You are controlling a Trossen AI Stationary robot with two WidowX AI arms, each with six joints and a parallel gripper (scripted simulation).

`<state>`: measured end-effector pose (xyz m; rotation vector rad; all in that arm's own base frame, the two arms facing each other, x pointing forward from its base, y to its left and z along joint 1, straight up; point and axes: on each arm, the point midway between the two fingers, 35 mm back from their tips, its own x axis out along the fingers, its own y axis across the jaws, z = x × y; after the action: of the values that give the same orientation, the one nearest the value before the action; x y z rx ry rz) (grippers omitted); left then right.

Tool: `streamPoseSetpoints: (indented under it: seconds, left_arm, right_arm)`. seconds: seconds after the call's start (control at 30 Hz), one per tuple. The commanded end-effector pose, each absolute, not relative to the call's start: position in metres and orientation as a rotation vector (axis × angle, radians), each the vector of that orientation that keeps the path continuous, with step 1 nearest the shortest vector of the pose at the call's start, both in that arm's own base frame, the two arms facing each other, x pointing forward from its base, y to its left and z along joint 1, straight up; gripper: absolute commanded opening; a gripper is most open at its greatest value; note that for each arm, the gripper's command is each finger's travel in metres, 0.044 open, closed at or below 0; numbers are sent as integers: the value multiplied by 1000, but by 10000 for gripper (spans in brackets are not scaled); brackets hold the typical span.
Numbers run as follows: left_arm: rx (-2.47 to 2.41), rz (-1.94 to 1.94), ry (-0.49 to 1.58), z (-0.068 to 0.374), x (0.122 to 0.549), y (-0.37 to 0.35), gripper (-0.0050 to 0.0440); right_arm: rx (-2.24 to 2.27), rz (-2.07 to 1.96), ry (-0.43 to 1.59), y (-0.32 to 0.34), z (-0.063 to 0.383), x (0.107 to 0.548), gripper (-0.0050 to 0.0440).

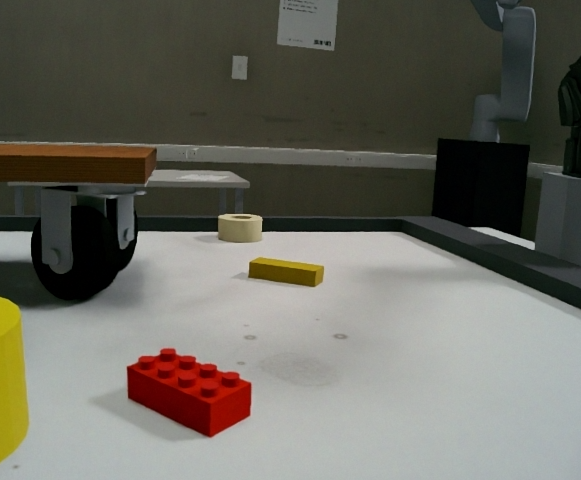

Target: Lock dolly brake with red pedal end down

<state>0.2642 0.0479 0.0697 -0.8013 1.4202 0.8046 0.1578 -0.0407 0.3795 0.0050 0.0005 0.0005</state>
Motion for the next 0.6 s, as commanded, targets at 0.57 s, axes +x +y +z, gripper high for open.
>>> streamPoseSetpoints:
  seconds: [0.57]
  left_arm:
    - [-804,801,1412,59,266,48,-50]
  right_arm:
    - [-5,0,-1,-40,383,157,440]
